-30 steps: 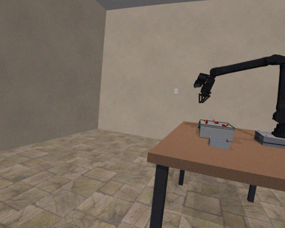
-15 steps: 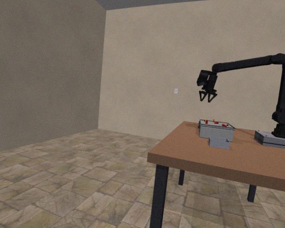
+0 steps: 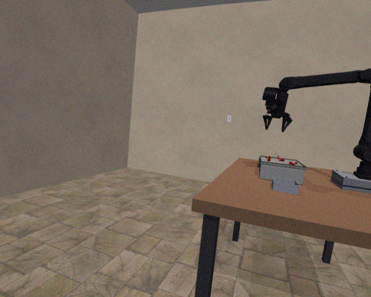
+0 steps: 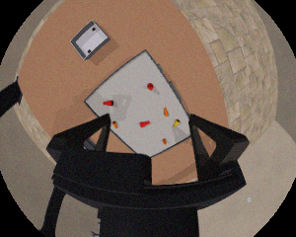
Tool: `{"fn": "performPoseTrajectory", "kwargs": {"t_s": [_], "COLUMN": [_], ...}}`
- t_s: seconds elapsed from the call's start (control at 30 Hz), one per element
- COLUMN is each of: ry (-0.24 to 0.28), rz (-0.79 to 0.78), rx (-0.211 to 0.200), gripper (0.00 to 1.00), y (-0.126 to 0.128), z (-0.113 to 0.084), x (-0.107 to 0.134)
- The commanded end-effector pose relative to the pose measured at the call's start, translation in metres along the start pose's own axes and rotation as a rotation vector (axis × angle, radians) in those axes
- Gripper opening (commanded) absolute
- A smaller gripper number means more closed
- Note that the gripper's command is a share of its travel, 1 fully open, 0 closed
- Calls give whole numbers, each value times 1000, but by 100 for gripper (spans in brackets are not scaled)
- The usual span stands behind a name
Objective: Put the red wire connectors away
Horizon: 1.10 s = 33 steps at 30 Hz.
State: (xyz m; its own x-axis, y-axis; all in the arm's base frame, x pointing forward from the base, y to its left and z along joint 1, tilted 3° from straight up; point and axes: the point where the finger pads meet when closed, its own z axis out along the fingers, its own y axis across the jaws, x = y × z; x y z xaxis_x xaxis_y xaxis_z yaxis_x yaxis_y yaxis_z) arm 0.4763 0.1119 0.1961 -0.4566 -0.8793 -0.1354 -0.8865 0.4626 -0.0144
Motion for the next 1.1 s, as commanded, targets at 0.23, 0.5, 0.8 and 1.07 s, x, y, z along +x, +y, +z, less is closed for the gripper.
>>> {"fn": "performPoseTrajectory", "kwargs": {"t_s": [0.23,0.5,0.8,1.07], "ry": [7,37,58,55], "rz": [-358,-533,-622,-612], "rx": [16,-10,-36,-30], "gripper": [100,100,100,100], "y": [33,61,73,69], "z": [-46,-54,-53,-55], "x": [-32,-38,-39,-36]}}
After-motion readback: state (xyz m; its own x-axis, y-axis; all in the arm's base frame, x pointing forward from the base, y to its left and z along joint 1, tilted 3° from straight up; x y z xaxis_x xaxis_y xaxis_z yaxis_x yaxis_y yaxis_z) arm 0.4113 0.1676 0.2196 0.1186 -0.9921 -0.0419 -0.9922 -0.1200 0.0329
